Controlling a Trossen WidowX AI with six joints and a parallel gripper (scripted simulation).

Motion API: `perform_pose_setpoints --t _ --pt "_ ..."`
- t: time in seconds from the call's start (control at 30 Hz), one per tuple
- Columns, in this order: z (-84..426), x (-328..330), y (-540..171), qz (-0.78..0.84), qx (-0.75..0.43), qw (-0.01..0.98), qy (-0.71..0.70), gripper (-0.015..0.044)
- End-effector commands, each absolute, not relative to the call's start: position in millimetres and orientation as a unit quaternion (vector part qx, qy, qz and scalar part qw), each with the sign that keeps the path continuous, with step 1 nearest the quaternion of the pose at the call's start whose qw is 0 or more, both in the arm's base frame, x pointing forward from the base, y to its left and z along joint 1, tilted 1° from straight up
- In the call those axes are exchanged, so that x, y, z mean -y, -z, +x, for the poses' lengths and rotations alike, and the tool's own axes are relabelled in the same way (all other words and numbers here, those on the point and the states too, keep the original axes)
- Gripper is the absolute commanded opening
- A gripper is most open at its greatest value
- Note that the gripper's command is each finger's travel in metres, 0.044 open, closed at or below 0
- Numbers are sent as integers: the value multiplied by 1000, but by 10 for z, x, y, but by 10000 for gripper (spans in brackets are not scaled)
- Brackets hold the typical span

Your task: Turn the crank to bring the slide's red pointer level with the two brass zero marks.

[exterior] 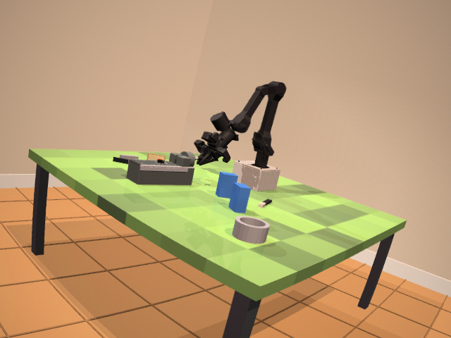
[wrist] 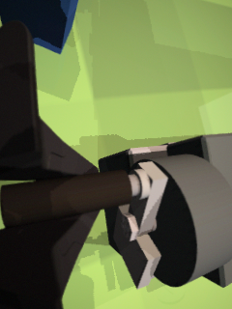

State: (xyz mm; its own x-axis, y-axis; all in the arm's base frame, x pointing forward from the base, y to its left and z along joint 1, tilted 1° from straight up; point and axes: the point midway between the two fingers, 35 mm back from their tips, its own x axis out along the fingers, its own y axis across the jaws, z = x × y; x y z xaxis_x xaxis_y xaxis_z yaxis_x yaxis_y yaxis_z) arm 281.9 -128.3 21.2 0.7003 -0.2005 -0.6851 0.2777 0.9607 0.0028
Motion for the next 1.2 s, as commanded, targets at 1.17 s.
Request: perform_pose_setpoints --t 1.17 --pt "2718 1609 -329 49 -362 922 130 0"
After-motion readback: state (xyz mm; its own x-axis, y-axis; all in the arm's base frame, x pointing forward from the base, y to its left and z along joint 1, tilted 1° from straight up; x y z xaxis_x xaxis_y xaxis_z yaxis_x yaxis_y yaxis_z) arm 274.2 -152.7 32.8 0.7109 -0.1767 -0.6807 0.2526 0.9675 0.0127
